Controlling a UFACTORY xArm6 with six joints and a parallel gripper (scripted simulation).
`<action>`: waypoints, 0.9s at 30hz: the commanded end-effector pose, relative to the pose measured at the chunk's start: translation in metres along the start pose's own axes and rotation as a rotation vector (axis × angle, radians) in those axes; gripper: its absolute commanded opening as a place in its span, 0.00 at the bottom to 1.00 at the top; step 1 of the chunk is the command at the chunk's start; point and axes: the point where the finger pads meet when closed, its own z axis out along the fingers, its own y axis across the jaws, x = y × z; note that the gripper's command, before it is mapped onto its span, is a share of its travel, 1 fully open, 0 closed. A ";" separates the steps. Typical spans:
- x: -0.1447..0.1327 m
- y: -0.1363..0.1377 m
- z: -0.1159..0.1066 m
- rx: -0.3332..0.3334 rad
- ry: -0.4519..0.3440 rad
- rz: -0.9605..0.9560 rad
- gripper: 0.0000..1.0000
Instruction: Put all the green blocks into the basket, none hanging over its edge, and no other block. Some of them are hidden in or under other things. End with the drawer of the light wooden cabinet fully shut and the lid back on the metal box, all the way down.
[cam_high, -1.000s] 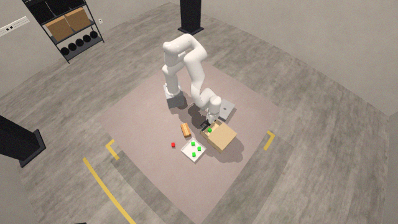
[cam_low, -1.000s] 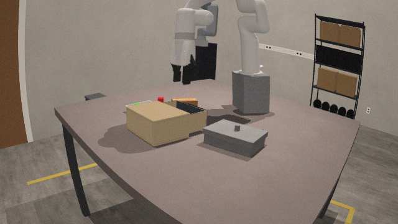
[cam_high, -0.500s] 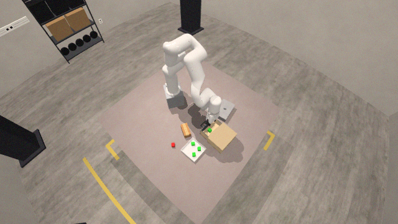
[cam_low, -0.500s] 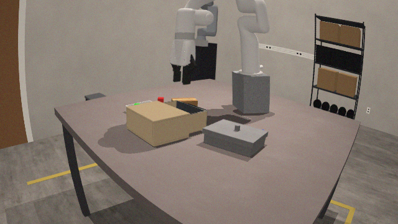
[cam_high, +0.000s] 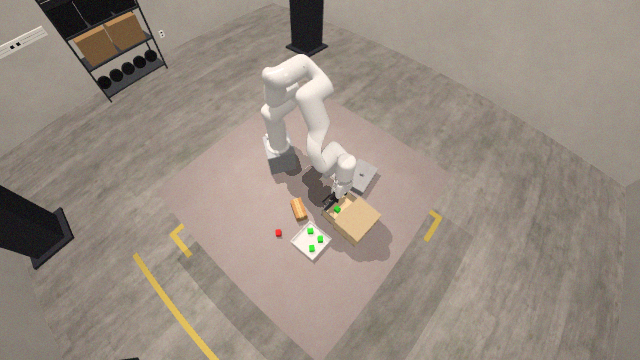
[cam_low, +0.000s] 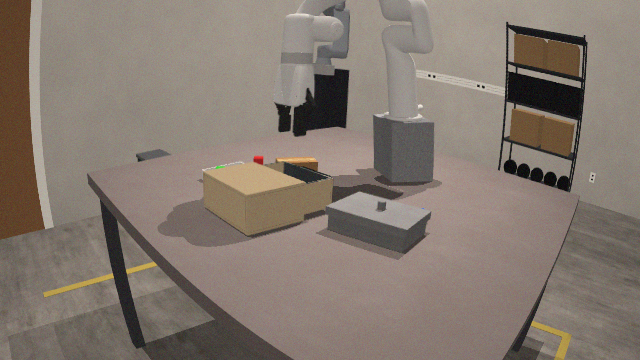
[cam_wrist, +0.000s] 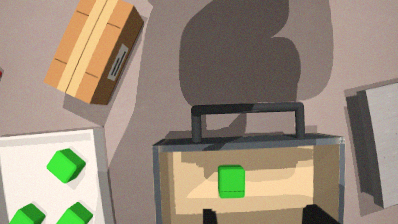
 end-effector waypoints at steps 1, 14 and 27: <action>-0.002 0.000 0.002 -0.001 -0.003 -0.005 0.57; -0.002 0.000 0.025 -0.001 -0.003 -0.006 0.57; -0.002 -0.001 0.062 -0.001 -0.003 -0.006 0.57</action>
